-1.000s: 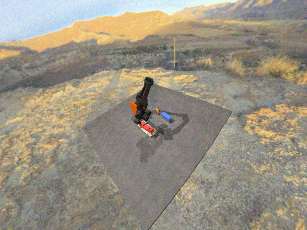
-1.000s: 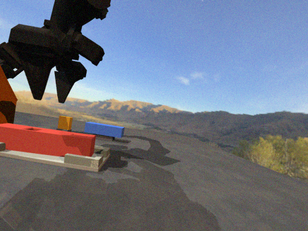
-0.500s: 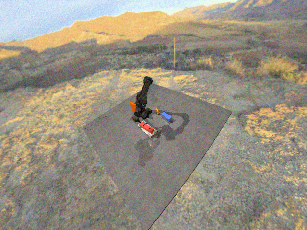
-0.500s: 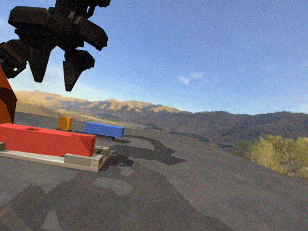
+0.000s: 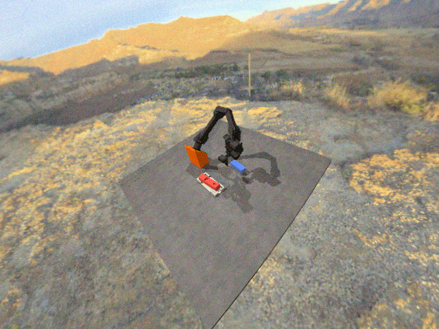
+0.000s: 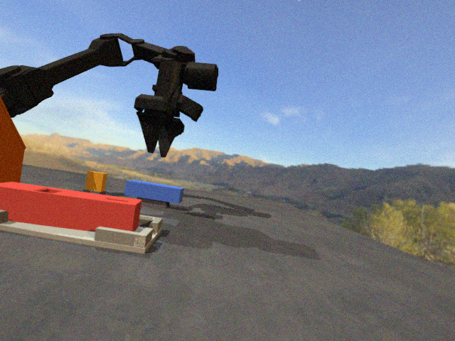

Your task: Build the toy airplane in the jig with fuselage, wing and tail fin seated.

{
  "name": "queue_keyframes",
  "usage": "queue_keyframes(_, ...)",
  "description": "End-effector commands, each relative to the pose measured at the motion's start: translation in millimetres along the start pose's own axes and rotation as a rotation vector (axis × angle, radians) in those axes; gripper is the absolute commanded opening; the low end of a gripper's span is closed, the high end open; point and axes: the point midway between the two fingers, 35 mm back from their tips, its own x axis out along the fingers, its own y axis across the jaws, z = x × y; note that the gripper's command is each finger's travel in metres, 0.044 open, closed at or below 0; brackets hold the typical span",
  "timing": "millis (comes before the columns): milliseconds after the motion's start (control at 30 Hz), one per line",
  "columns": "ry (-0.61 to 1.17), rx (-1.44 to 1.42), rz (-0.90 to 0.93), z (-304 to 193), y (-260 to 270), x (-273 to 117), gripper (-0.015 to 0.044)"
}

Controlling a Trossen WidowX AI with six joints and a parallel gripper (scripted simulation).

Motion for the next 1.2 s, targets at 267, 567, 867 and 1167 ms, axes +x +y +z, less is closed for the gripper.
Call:
queue_keyframes(267,0.005,0.007,0.033,-10,57,33,0.044)
queue_keyframes(567,0.005,0.007,0.034,-10,58,51,0.044)
queue_keyframes(867,0.005,0.007,0.033,-9,58,62,0.044)
queue_keyframes(1167,0.005,0.007,0.034,-10,59,76,0.044)
